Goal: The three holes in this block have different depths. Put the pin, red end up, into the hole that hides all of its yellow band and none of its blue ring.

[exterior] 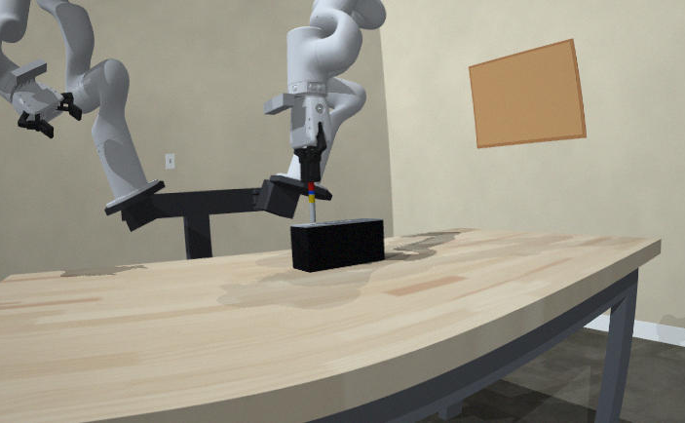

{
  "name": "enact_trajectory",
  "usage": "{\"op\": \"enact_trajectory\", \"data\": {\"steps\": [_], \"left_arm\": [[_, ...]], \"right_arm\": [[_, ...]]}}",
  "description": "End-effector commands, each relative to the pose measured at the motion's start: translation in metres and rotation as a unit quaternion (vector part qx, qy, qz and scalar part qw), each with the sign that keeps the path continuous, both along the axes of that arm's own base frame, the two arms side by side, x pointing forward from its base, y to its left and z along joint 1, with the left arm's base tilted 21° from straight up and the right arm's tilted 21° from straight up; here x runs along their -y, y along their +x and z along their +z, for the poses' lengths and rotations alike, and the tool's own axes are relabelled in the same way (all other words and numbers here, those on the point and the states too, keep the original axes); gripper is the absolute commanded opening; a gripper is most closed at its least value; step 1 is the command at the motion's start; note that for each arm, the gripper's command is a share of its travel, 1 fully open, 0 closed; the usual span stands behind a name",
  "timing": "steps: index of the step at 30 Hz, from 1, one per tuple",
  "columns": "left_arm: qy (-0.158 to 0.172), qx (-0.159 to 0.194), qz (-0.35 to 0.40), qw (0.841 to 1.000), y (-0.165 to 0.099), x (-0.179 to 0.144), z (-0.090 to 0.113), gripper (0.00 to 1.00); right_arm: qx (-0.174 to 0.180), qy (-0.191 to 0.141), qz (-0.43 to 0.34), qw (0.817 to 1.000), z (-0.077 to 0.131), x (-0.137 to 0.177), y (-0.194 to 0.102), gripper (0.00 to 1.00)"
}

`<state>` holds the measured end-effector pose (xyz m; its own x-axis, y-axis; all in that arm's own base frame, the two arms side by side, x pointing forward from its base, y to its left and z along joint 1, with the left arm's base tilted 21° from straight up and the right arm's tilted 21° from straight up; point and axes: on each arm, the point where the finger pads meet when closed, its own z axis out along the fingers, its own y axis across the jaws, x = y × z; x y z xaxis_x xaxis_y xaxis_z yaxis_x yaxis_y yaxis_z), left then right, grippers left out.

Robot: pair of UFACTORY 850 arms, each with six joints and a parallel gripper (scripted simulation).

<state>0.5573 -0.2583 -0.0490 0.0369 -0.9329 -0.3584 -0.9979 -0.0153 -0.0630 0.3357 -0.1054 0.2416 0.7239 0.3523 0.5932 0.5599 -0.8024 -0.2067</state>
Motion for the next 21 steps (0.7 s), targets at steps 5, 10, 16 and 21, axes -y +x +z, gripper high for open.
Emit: {"op": "enact_trajectory", "data": {"steps": [5,10,16,21], "left_arm": [[-0.001,0.001,0.0,1.0,0.0011,0.0009,0.0007,0.0],[-0.001,0.001,0.0,1.0,0.0011,0.0009,0.0007,0.0],[-0.001,0.001,0.0,1.0,0.0015,0.0007,0.0008,0.0],[-0.001,0.001,0.0,1.0,0.0015,0.0007,0.0008,0.0]], "right_arm": [[0.001,0.0,0.0,1.0,0.0005,0.0002,0.0004,1.0],[0.001,0.0,0.0,1.0,0.0005,0.0002,0.0004,1.0],[0.001,0.0,0.0,1.0,0.0005,0.0002,0.0004,1.0],[0.001,0.0,0.0,1.0,0.0005,0.0002,0.0004,1.0]]}}
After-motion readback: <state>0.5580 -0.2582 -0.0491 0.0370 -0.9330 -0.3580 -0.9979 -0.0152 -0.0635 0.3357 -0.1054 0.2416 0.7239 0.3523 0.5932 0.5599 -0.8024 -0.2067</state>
